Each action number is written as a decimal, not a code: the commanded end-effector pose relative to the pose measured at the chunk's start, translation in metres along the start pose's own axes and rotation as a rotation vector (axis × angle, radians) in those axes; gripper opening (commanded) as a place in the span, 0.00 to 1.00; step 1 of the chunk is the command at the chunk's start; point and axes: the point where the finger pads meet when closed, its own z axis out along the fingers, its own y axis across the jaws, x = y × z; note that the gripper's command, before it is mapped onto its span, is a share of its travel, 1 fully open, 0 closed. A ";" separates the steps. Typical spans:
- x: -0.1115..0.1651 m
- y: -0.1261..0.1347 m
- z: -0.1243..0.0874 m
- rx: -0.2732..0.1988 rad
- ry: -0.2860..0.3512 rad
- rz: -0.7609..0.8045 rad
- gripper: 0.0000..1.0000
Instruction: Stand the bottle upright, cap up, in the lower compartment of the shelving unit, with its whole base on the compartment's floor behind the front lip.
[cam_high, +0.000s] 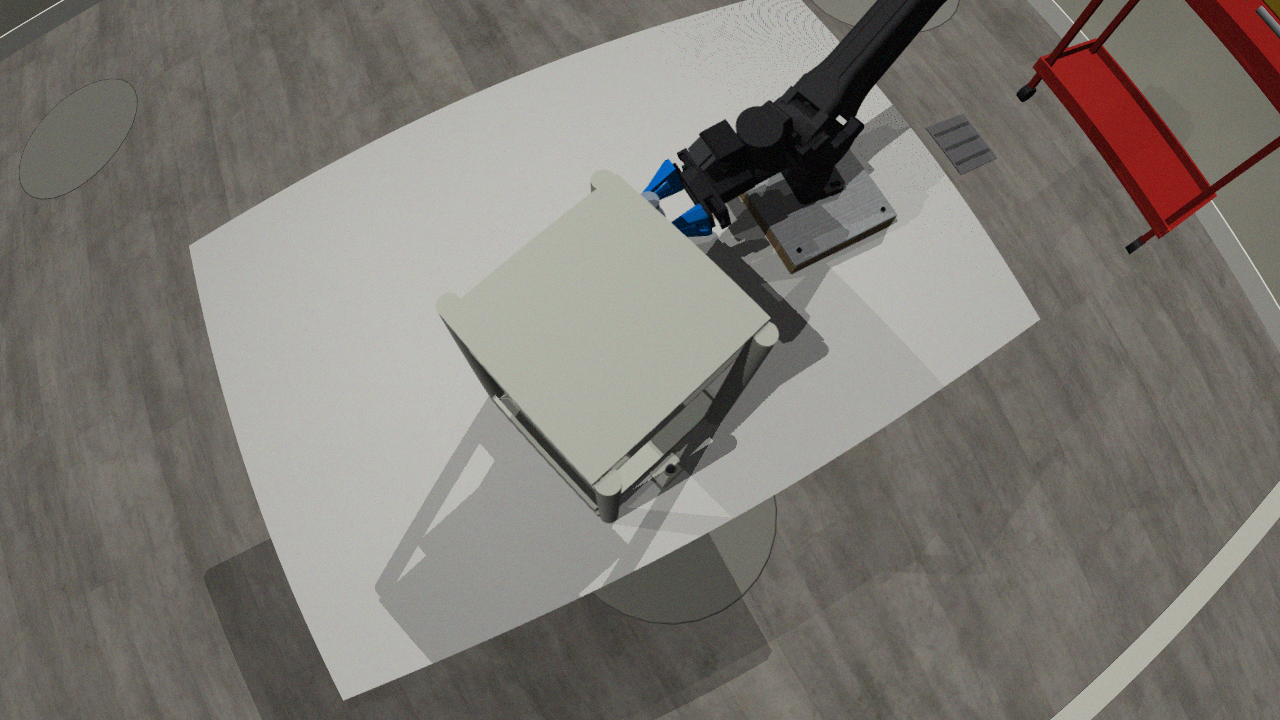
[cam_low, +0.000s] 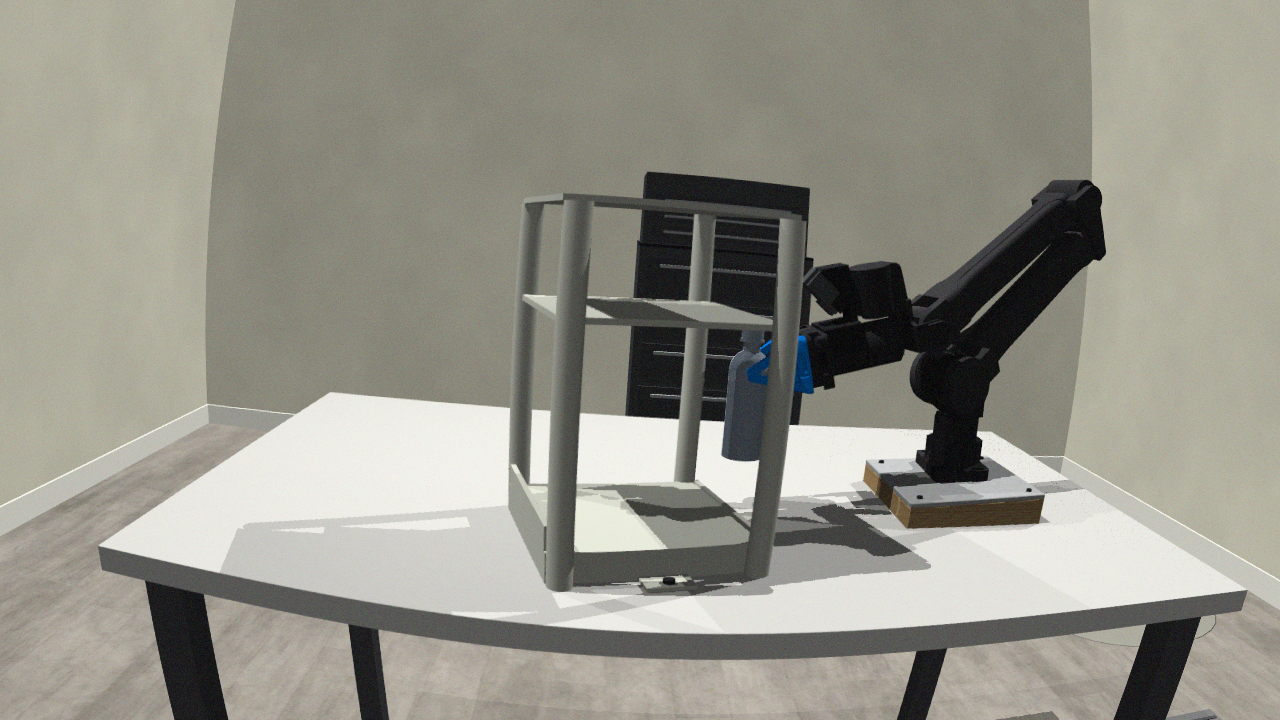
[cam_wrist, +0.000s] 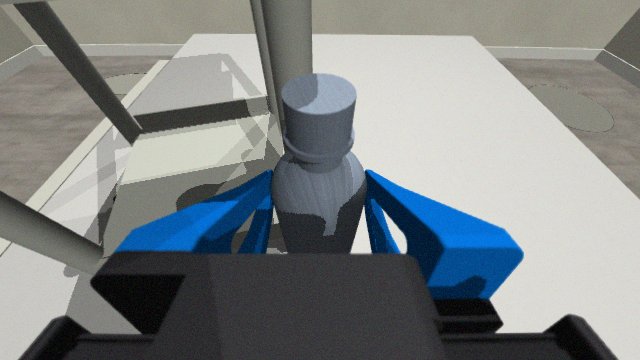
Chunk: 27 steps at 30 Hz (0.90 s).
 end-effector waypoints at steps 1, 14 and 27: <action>-0.010 -0.001 0.001 0.003 -0.026 0.013 0.37; 0.005 0.041 -0.027 -0.102 -0.006 -0.016 0.37; 0.005 0.052 -0.034 -0.126 -0.010 -0.020 0.37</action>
